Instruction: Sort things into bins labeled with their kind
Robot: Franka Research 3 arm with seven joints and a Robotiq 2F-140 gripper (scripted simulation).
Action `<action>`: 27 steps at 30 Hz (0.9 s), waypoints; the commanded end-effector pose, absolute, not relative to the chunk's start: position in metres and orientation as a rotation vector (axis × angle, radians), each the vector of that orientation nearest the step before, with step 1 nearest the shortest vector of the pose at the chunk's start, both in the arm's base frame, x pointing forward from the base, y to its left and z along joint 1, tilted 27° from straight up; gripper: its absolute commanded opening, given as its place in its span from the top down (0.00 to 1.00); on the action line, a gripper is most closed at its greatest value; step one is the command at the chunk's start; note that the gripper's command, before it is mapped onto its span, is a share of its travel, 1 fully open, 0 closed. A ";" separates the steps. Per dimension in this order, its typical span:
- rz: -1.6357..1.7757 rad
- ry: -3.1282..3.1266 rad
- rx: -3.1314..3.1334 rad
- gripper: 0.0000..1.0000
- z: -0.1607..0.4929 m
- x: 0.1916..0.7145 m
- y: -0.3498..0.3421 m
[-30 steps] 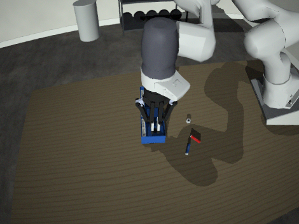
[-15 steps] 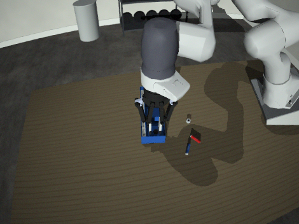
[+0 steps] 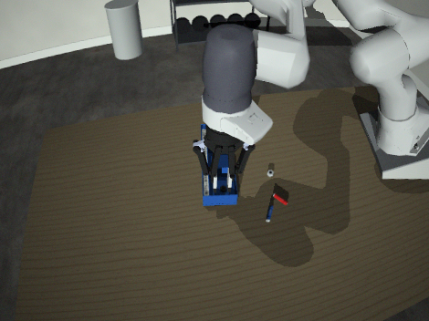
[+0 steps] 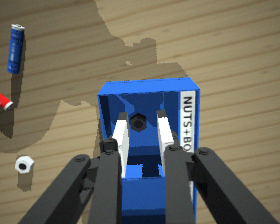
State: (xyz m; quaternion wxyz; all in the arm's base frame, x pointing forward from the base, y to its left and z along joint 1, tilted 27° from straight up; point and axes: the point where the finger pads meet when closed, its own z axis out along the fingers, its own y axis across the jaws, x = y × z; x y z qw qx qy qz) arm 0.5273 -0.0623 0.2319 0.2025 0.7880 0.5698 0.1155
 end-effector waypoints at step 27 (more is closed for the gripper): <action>0.324 1.585 2.205 0.81 0.276 0.507 -0.054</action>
